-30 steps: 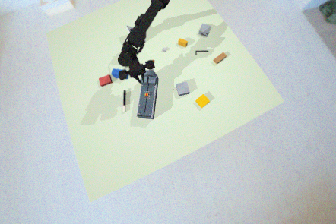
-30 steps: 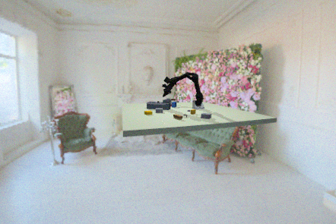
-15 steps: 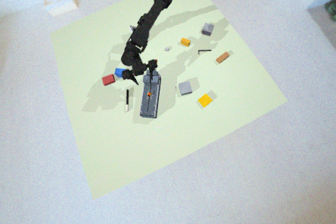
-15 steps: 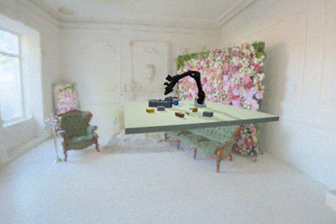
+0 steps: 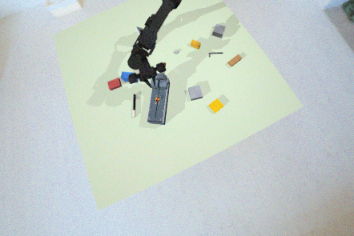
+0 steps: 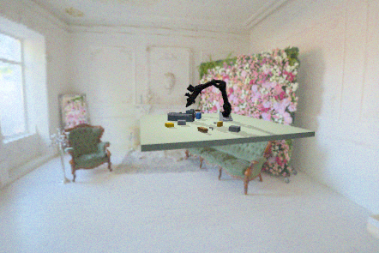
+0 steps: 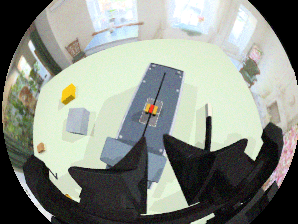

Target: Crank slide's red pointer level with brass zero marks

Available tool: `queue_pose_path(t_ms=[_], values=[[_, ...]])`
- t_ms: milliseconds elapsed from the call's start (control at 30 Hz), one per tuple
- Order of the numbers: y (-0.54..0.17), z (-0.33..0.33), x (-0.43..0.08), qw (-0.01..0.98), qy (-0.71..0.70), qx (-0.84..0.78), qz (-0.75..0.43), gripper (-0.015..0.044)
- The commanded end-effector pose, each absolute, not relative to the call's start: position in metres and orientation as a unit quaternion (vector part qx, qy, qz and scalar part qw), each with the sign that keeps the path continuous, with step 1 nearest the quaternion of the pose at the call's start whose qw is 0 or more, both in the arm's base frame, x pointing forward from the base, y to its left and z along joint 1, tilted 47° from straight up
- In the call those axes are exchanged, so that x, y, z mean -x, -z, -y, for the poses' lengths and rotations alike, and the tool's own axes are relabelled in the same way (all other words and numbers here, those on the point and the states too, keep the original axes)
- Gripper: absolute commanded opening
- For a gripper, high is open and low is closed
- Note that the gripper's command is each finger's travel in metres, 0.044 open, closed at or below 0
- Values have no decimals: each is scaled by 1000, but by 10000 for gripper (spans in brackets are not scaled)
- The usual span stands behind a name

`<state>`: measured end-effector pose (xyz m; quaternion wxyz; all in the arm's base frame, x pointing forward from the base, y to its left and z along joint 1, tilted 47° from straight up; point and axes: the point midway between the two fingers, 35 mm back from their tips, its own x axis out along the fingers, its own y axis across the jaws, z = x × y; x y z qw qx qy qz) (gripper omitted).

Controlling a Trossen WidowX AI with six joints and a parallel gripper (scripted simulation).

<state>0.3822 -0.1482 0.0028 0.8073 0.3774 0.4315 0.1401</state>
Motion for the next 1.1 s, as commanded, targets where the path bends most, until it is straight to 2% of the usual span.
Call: queue_pose_path(t_ms=[0,700,1067], values=[[-3,148,-382,807,-140,-378,-431,0],[-3,148,-382,807,-140,-378,-431,0],[-3,148,-382,807,-140,-378,-431,289]])
